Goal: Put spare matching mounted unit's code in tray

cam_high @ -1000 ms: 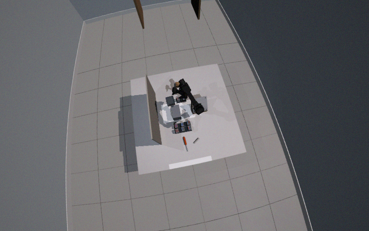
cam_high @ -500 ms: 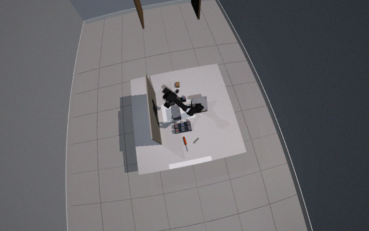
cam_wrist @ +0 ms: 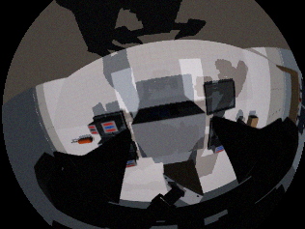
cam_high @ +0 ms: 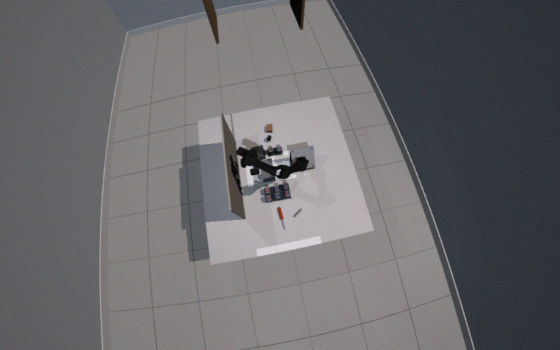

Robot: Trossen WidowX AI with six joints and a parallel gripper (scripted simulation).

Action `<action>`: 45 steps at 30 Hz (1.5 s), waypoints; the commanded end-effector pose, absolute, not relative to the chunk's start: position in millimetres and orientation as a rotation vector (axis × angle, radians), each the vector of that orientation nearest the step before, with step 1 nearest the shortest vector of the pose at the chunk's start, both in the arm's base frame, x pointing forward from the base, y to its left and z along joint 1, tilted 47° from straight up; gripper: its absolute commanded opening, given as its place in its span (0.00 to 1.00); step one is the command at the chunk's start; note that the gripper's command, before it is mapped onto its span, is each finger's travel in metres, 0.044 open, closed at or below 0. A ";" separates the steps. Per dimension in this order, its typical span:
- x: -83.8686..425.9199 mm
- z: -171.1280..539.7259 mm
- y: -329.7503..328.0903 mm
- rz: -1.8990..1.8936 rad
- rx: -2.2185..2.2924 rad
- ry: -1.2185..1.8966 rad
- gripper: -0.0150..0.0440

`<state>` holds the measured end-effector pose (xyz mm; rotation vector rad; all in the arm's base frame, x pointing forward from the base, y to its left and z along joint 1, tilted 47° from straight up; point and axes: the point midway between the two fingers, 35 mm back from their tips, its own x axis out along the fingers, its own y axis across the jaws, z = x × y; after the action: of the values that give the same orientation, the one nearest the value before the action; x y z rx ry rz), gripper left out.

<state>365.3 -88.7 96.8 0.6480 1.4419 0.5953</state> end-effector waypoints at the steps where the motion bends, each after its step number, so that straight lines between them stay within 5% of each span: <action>1: 365.0 97.0 -91.7 0.597 0.638 1.439 1.00; 13: 362.6 102.3 -84.3 0.640 0.587 1.416 1.00; 28: 248.7 171.6 62.9 1.447 -0.542 0.635 1.00; 37: 241.9 172.1 67.7 1.474 -0.590 0.590 1.00; 42: 238.3 155.8 83.9 1.473 -0.591 0.590 0.78; 45: 237.4 145.5 95.6 1.473 -0.590 0.588 0.76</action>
<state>238.8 85.6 154.0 -0.5971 0.5897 1.4718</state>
